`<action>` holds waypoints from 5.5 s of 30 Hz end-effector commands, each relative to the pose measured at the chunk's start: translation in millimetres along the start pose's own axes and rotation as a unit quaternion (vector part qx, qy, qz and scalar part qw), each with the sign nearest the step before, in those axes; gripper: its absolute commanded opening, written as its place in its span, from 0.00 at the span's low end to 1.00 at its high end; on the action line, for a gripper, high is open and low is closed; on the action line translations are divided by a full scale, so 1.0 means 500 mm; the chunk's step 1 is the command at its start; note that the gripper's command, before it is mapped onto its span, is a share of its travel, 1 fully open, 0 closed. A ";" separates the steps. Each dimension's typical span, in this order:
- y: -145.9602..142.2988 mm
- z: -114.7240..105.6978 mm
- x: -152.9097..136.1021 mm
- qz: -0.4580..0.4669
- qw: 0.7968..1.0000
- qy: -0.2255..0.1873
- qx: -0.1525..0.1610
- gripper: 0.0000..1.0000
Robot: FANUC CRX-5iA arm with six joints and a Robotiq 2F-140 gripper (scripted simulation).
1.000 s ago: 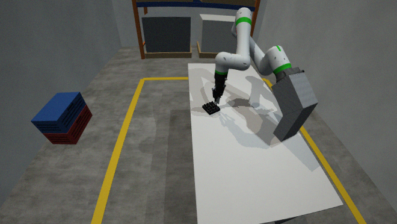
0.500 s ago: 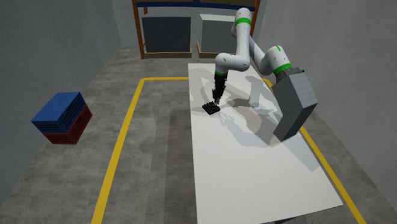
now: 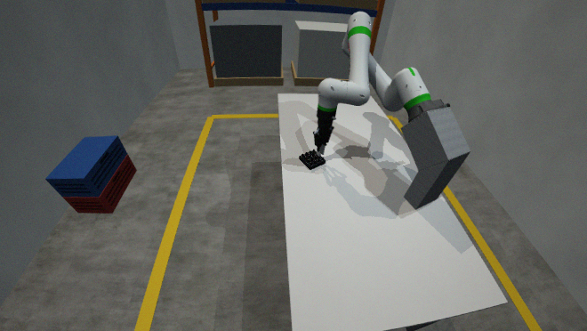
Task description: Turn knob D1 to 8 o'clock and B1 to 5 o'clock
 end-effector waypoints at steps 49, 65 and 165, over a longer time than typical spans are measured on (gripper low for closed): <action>0.000 0.026 0.000 0.000 1.000 0.000 0.000 0.12; 0.000 0.028 0.000 0.000 1.000 0.000 0.000 0.12; 0.000 0.028 0.000 0.202 0.979 0.000 0.000 0.05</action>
Point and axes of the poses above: the point where the finger pads meet when closed, its own z axis out along the fingers, its own y axis across the jaws, x = y × z, the point moved 3 cm from there along -z, back along the fingers, and after that the axes turned 4 degrees about z, right-handed, at the moved point
